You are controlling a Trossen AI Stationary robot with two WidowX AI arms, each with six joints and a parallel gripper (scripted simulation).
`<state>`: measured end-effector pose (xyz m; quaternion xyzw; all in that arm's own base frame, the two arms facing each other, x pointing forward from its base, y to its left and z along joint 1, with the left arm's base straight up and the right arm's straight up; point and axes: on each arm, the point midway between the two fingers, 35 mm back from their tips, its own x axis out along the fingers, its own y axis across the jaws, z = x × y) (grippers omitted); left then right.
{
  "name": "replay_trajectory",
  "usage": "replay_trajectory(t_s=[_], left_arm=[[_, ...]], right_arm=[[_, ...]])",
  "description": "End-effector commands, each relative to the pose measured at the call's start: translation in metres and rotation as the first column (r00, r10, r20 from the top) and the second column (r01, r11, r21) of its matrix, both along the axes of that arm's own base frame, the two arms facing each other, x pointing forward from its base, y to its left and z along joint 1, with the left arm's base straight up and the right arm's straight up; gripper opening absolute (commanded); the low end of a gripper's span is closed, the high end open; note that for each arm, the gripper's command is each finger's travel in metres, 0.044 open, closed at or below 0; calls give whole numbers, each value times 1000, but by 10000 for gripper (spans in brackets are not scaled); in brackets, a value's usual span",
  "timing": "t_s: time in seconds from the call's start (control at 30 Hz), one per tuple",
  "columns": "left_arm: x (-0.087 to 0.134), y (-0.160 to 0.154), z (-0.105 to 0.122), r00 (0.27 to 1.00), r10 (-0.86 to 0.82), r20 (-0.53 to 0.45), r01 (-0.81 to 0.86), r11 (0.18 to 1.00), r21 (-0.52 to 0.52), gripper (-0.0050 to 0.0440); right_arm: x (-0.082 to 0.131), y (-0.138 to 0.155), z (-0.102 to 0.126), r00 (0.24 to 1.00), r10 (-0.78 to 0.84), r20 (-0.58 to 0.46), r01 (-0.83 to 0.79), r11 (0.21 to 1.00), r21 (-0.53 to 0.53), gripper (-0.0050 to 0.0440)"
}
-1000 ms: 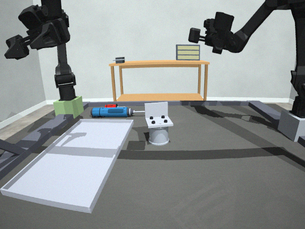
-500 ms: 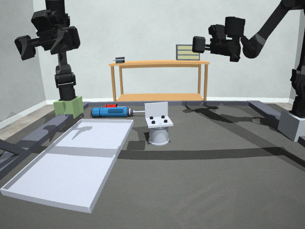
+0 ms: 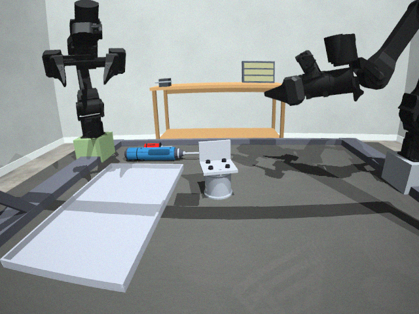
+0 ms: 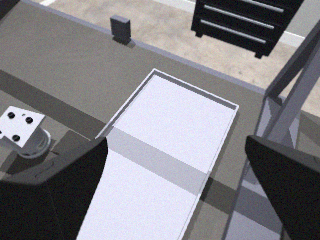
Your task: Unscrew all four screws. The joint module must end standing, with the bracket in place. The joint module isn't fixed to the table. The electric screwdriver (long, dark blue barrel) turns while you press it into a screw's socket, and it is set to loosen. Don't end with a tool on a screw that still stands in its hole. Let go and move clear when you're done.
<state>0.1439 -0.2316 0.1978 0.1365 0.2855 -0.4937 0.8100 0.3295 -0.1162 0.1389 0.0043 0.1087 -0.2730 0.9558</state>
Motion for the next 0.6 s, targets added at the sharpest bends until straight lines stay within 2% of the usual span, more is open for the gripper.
replay_trajectory(t_s=[0.0, 0.07, 0.23, 0.4, 0.57], left_arm=[[10, 25, 13, 993, 117, -28, -117, 993, 12, 400], [10, 25, 13, 993, 117, -28, -117, 993, 12, 400], [24, 64, 1, 947, 302, -111, -290, 950, 116, 400], [38, 104, -11, 860, 480, -172, -438, 869, 231, 400], [54, 144, -21, 739, 644, -199, -562, 752, 345, 400]], right_arm=[[21, 43, -8, 978, 203, -45, -202, 979, 35, 400], [21, 43, -8, 978, 203, -45, -202, 979, 35, 400], [39, 87, -31, 904, 413, -112, -404, 910, 95, 400], [49, 110, -44, 844, 518, -141, -502, 854, 133, 400], [53, 118, -48, 821, 552, -148, -534, 833, 146, 400]])
